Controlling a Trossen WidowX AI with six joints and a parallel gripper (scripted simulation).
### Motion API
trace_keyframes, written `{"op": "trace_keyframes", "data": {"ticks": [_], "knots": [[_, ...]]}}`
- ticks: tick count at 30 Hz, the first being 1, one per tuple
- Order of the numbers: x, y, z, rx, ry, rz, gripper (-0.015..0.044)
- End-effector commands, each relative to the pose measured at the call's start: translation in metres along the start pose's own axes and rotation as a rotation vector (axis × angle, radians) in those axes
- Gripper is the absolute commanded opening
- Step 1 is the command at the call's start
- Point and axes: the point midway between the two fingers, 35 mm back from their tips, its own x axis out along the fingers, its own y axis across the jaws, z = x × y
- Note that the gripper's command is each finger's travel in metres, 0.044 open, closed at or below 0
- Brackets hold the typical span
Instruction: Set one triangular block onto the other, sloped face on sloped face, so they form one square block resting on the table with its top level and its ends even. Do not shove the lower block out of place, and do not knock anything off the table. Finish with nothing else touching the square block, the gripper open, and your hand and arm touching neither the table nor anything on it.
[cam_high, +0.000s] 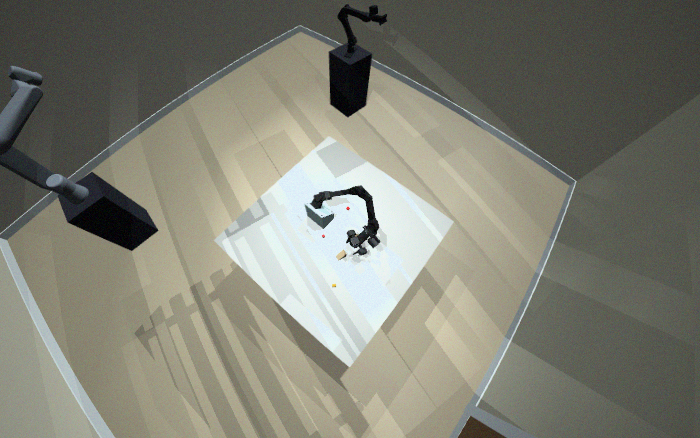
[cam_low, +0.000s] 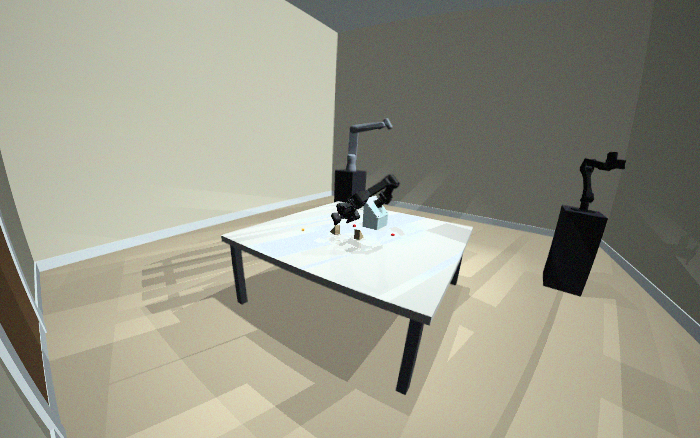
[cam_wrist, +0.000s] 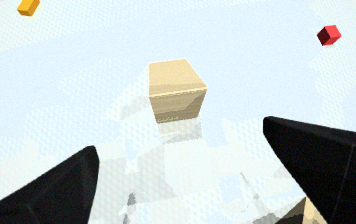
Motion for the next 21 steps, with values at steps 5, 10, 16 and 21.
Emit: {"op": "trace_keyframes", "data": {"ticks": [5,10,16,21], "knots": [[0.017,-0.001,0.000,0.006,-0.006,-0.009,0.0440],[0.025,-0.001,0.000,0.006,-0.006,-0.009,0.0440],[0.035,-0.001,0.000,0.006,-0.006,-0.009,0.0440],[0.043,-0.001,0.000,0.006,-0.006,-0.009,0.0440]]}}
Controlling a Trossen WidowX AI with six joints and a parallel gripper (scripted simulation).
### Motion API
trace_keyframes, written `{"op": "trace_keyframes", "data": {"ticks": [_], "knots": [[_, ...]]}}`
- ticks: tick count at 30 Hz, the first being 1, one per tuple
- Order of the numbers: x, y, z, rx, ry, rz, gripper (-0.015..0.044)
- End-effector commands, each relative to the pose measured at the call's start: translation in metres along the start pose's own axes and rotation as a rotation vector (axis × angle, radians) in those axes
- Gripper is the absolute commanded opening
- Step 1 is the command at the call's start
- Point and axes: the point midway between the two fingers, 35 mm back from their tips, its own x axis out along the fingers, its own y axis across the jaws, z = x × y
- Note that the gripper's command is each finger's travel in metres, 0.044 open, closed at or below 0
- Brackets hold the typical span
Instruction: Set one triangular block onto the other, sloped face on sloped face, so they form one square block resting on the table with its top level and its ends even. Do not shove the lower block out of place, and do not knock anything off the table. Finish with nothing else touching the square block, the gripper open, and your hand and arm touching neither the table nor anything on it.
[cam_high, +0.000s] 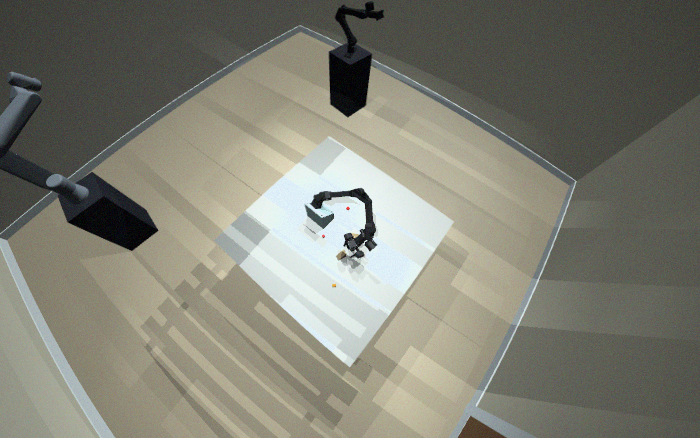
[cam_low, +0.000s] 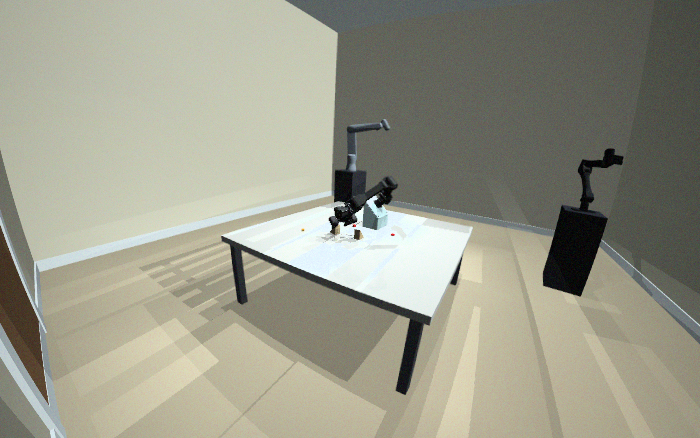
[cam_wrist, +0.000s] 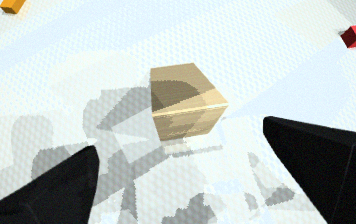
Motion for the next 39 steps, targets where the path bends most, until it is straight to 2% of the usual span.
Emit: {"op": "trace_keyframes", "data": {"ticks": [1,31,39], "knots": [[0.010,-0.002,0.001,0.006,-0.004,-0.008,0.0440],[0.057,-0.006,0.001,0.006,-0.004,-0.009,0.0440],[0.057,-0.006,0.001,0.006,-0.004,-0.009,0.0230]]}}
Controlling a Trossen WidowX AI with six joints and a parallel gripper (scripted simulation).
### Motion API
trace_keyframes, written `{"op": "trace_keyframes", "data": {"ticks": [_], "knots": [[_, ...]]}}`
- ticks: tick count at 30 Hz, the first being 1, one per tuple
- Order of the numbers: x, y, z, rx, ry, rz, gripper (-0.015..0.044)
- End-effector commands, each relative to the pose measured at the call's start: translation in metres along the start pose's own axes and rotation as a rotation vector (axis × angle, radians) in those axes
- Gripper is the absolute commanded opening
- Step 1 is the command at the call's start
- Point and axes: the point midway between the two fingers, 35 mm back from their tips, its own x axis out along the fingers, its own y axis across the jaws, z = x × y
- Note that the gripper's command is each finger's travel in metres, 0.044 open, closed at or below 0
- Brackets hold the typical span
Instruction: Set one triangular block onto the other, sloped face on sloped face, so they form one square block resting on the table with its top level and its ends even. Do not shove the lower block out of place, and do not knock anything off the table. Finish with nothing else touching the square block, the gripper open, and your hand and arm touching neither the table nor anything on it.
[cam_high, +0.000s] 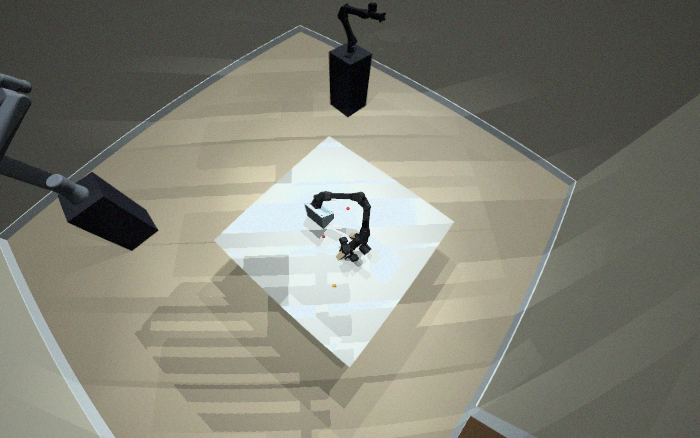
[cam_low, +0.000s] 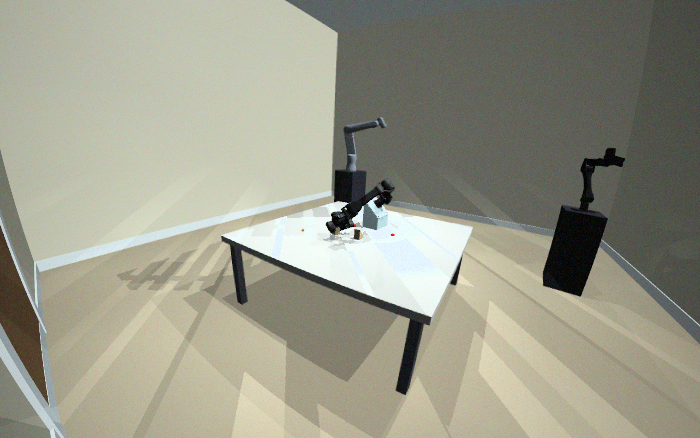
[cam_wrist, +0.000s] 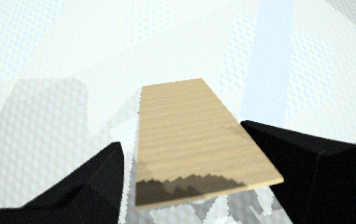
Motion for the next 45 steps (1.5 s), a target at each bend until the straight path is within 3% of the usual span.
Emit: {"op": "trace_keyframes", "data": {"ticks": [1,3,10,14,19,45], "knots": [[0.001,-0.001,0.000,0.006,0.001,-0.002,0.0204],[0.001,-0.001,0.000,0.006,0.001,-0.002,0.0151],[0.001,-0.001,0.000,0.006,0.001,-0.002,0.0105],[0.001,-0.001,0.000,0.005,0.000,-0.001,0.0000],[-0.001,0.000,0.003,0.003,0.013,0.001,0.0000],[0.001,0.001,0.053,0.004,0.686,0.007,0.0000]]}}
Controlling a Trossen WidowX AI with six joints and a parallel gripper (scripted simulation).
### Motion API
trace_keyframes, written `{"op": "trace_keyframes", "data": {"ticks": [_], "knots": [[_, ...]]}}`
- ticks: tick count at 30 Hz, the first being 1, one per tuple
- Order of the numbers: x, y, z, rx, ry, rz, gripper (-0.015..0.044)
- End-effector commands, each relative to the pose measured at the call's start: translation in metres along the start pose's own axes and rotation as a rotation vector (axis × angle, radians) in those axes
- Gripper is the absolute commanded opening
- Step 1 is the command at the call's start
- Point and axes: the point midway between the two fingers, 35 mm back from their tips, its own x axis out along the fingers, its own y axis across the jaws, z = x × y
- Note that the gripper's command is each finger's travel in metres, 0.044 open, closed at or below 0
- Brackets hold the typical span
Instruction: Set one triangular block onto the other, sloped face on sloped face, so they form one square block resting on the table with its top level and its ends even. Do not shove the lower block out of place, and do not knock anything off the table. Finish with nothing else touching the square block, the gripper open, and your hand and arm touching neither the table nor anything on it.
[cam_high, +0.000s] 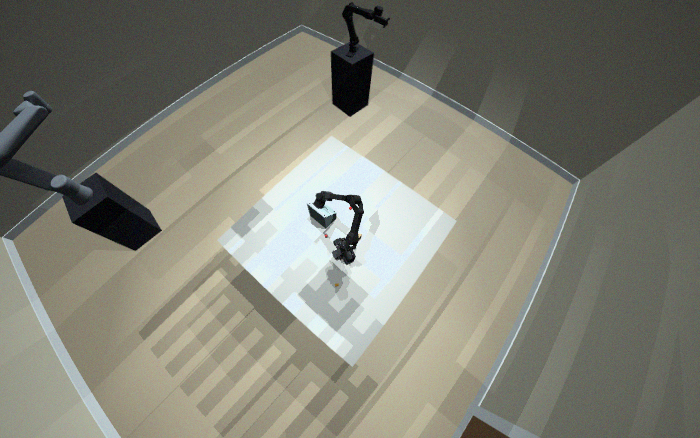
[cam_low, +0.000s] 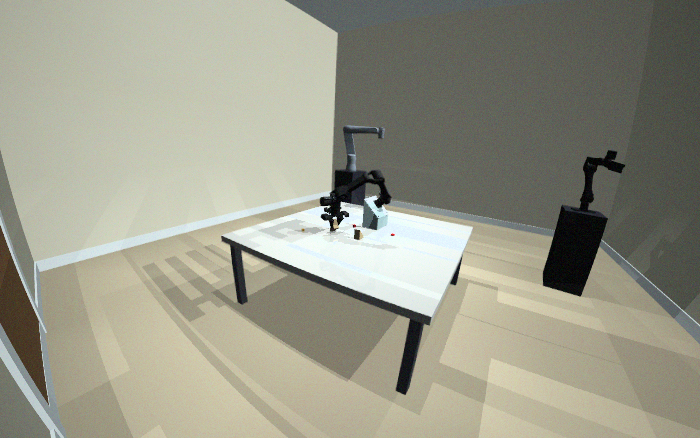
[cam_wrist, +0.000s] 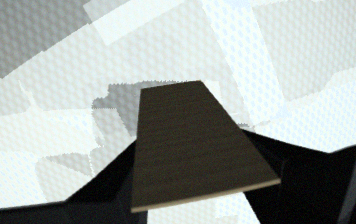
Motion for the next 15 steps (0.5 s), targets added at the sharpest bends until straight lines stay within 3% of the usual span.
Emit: {"op": "trace_keyframes", "data": {"ticks": [1,15], "knots": [[-0.003,0.001,0.007,-0.008,0.116,0.006,0.0000],[-0.004,0.002,0.033,-0.011,0.462,0.006,0.0000]]}}
